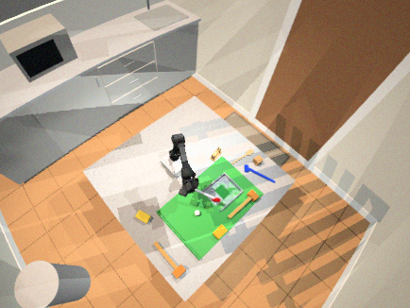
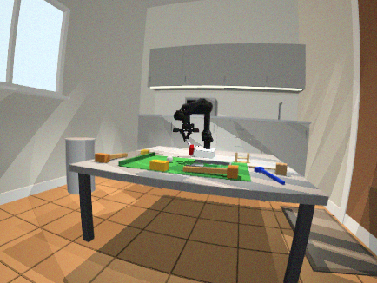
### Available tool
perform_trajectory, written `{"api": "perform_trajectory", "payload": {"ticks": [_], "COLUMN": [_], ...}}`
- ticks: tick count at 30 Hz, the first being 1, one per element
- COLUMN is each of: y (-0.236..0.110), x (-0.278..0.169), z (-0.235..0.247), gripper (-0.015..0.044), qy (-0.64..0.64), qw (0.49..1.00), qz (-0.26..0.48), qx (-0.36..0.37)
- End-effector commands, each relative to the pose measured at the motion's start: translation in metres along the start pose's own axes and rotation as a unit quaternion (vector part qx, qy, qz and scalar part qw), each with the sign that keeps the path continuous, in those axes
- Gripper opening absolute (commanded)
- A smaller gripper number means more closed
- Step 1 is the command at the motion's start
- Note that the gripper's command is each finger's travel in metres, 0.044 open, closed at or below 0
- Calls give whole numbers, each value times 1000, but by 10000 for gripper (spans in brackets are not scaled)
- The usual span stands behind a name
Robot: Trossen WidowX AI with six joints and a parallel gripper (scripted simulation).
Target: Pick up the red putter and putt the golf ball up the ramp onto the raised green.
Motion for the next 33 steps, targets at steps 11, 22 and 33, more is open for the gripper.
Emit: {"api": "perform_trajectory", "payload": {"ticks": [11,22,33], "y": [-15,-19,19], "x": [-56,-82,-84], "z": [-62,-81,-82], "gripper": [0,0,0], "qy": [175,239,239], "qw": [984,971,971], "qz": [14,19,19], "qx": [-22,-28,-28]}}
Point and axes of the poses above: the point midway between the two fingers, 35 mm back from their tips, its own y axis out along the fingers, its own z axis across the jaws, x = y × z, the point moved 5 cm from there along -y, back along the fingers, and after that the axes turned 4 degrees about y, right-handed, at the moved point
